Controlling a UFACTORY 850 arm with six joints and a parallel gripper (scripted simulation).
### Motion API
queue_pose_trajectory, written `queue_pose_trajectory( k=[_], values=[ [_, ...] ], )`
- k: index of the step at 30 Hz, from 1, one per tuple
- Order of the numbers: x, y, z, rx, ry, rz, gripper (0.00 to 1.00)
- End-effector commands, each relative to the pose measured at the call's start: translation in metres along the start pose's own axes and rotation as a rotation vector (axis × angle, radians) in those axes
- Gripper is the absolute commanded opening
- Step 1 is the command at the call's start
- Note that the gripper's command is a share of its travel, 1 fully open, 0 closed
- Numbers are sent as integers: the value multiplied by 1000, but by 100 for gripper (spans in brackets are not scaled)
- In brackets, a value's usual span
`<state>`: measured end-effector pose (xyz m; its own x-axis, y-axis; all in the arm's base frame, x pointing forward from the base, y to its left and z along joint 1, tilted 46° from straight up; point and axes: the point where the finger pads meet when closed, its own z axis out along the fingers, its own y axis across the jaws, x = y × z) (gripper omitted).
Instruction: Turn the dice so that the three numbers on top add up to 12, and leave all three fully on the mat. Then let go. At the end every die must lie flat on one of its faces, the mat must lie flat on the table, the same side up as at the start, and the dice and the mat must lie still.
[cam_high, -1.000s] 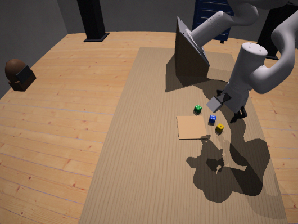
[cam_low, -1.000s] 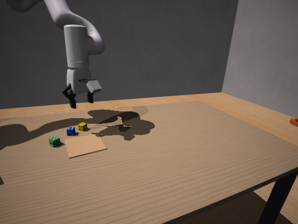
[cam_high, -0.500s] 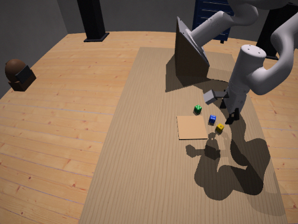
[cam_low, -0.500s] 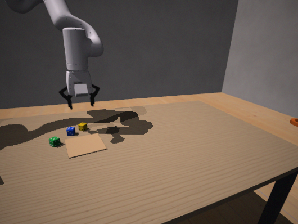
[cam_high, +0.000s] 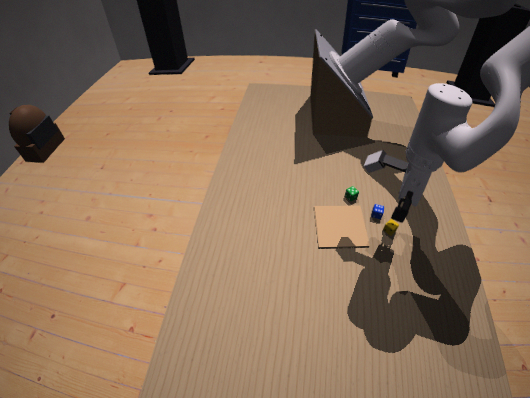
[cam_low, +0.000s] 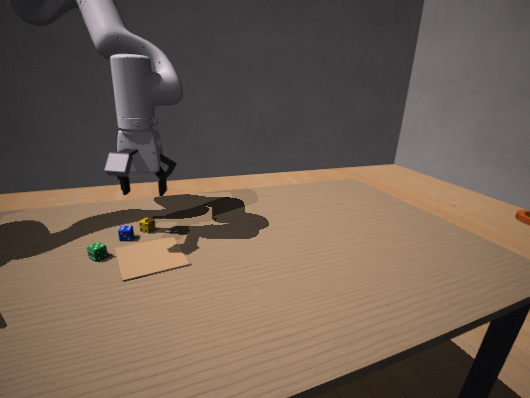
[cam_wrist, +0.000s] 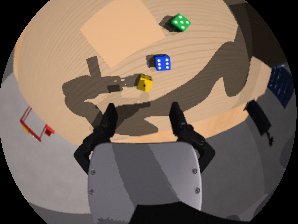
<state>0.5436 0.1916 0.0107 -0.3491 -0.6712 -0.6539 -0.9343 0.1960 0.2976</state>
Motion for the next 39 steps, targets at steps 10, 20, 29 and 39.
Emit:
queue_pose_trajectory(
  k=[10,20,29,39],
  values=[
    [-2,2,6,-7,10,362,100],
    [-2,2,6,-7,10,372,47],
    [-2,2,6,-7,10,372,47],
    [-2,2,6,-7,10,372,47]
  ],
)
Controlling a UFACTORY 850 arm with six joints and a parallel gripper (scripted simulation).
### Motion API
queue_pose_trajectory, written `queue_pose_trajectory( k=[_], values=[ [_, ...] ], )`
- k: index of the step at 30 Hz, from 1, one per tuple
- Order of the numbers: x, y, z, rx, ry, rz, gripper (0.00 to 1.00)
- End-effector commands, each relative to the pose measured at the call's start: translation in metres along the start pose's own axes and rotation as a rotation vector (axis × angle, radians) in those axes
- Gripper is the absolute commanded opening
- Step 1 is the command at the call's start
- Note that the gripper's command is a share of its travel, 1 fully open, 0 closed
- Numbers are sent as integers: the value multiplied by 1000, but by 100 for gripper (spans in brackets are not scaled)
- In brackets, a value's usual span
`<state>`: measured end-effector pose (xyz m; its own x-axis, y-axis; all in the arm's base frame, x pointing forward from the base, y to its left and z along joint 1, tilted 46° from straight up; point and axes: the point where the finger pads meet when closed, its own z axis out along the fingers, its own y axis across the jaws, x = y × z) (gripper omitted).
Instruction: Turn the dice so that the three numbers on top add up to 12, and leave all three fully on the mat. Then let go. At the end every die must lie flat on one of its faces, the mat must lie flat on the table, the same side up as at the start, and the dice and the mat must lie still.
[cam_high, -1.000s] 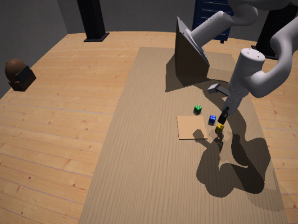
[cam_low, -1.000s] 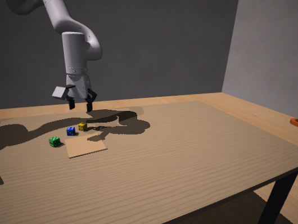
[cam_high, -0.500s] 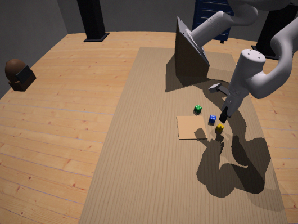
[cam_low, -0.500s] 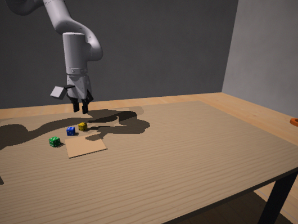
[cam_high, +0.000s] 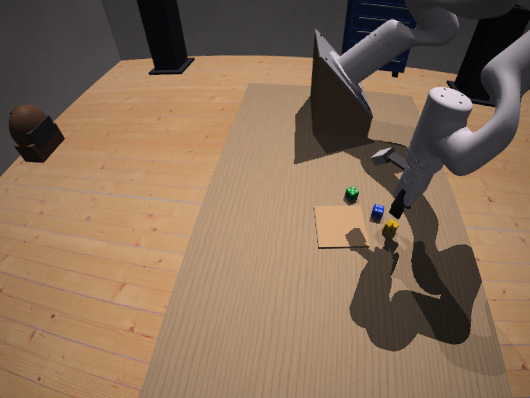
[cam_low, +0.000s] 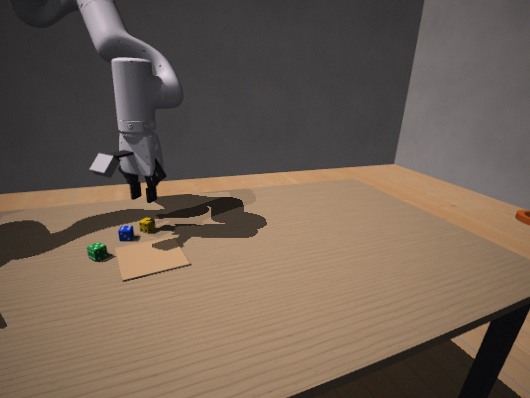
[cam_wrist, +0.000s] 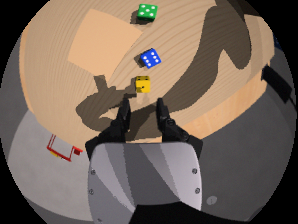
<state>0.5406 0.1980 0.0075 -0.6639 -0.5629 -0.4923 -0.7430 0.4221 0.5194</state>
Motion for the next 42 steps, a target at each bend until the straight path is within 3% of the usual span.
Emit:
queue_pose_trajectory(
  k=[1,21,42],
  values=[
    [-1,-1,-1,1,-1,0,47],
    [-1,-1,2,1,-1,0,47],
    [-1,-1,25,1,-1,0,47]
  ],
)
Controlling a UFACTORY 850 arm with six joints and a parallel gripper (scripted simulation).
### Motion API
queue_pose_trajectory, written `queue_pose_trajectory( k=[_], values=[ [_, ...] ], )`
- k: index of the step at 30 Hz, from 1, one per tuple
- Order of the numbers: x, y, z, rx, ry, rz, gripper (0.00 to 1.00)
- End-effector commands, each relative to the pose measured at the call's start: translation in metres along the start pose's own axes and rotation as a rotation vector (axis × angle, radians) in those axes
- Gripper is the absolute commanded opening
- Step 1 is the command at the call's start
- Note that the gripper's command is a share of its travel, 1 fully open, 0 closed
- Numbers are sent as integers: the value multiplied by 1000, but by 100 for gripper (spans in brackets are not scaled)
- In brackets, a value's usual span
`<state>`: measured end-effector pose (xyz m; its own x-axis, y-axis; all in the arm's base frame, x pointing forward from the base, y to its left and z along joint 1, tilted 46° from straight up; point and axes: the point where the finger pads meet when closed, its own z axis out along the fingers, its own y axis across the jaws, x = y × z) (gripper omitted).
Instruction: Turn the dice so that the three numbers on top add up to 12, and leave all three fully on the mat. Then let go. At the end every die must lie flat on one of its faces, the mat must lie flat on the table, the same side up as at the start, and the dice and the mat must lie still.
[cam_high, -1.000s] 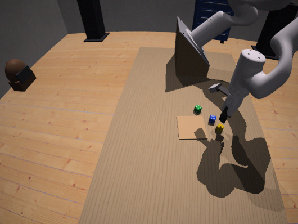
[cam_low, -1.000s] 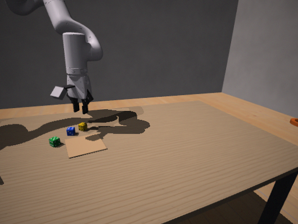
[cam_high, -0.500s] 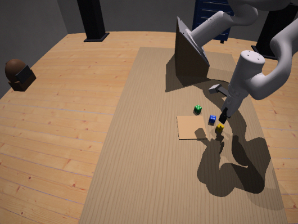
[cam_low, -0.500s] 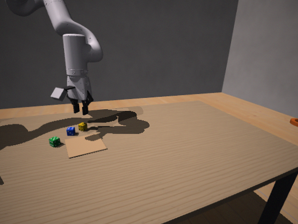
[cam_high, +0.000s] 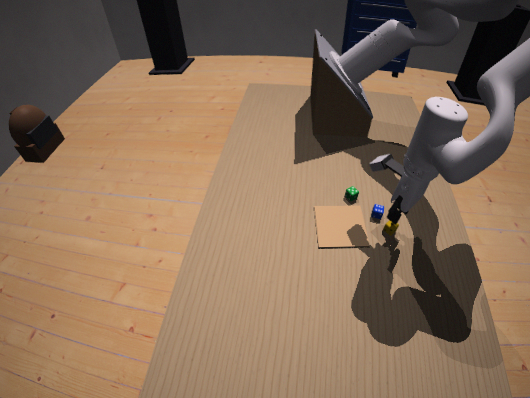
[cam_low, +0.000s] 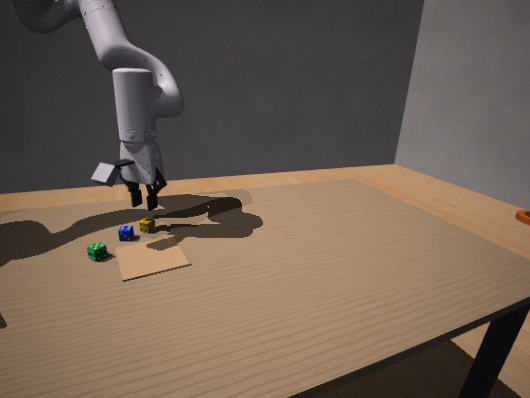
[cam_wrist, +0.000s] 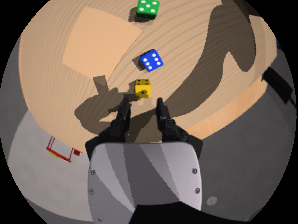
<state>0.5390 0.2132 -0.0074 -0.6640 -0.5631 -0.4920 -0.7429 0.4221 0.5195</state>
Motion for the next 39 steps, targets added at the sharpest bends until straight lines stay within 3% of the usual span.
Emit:
queue_pose_trajectory(
  k=[1,20,39],
  values=[
    [-1,-1,5,1,-1,0,47],
    [-1,-1,27,1,-1,0,47],
    [-1,-1,30,1,-1,0,47]
  ],
)
